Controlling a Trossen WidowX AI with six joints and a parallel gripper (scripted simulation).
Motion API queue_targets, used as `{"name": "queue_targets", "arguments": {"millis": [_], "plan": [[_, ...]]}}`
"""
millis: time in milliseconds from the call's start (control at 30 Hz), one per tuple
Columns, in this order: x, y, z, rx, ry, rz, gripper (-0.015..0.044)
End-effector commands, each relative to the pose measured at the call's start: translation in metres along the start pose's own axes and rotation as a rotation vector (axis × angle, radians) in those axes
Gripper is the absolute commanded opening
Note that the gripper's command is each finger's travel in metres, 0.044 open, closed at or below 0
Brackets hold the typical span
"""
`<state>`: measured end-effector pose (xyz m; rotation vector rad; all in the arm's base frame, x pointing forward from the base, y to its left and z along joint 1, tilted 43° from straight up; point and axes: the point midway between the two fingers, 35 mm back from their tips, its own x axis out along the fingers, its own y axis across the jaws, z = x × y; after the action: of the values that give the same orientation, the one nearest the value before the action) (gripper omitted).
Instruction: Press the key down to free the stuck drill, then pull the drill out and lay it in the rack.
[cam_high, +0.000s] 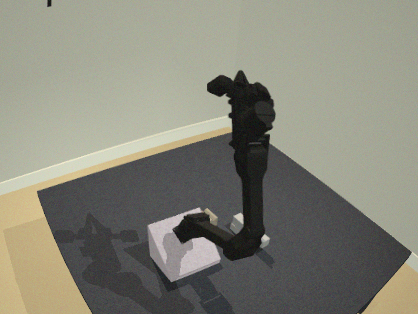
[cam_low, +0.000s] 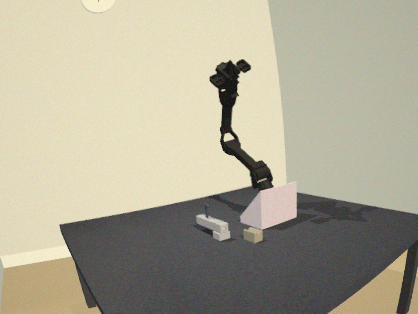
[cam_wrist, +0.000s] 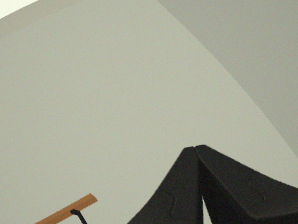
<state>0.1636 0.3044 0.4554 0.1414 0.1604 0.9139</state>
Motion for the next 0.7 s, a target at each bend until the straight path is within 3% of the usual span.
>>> {"name": "queue_targets", "arguments": {"millis": [0,300,667], "plan": [[0.027,-0.057,-0.046,-0.006,0.152,-0.209,0.0000],[0.029,-0.186,-0.134,-0.011,0.468,-0.642,0.0000],[-0.052,-0.316,-0.228,0.076,0.873,-1.101,0.0000]]}}
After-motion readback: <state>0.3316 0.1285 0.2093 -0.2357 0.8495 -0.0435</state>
